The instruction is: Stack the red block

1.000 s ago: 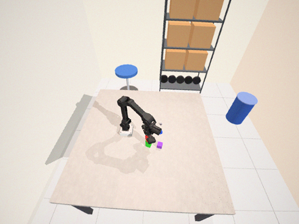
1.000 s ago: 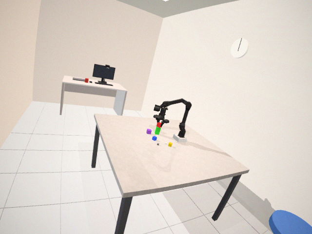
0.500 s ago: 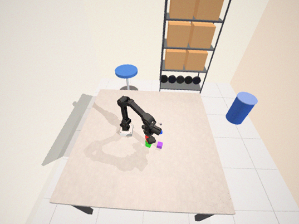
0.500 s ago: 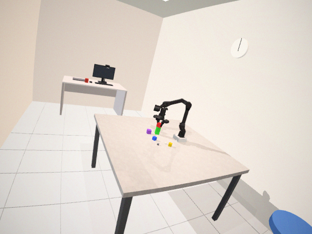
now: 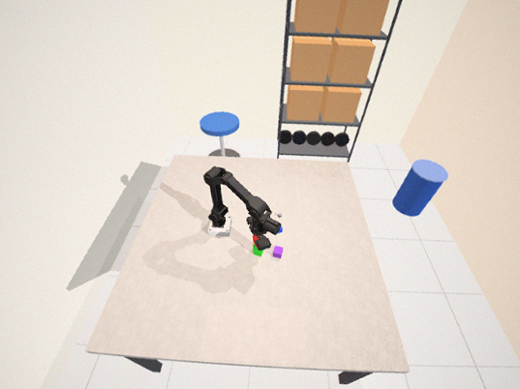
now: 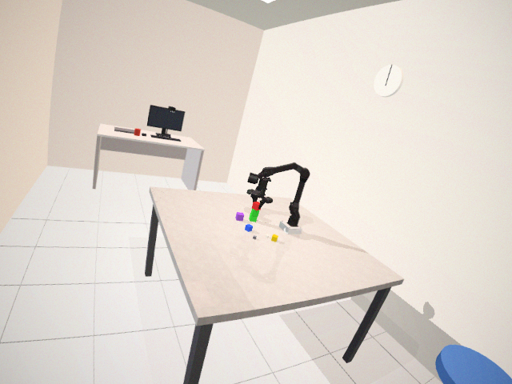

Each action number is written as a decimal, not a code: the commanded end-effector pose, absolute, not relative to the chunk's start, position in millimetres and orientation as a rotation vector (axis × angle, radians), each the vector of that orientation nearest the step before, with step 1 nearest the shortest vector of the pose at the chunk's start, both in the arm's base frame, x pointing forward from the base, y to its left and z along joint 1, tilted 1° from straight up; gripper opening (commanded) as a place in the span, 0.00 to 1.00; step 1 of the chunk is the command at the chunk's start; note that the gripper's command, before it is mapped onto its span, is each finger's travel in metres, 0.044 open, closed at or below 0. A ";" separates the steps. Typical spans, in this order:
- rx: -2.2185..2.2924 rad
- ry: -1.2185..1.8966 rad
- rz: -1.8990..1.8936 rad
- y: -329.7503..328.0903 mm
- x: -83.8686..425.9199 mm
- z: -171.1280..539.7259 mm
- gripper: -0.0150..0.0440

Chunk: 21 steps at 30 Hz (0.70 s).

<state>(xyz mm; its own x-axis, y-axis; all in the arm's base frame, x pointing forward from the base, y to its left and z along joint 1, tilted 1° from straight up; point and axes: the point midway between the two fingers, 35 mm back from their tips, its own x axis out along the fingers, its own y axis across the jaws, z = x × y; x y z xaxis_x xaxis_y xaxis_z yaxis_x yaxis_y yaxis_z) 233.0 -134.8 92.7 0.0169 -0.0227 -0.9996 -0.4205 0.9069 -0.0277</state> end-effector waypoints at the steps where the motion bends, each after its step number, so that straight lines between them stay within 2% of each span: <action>1: -0.360 1.533 0.320 -134.7 232.9 92.6 0.52; 12: -0.360 1.533 0.320 -134.7 232.9 92.6 1.00; 21: -0.360 1.533 0.320 -134.7 232.9 92.6 1.00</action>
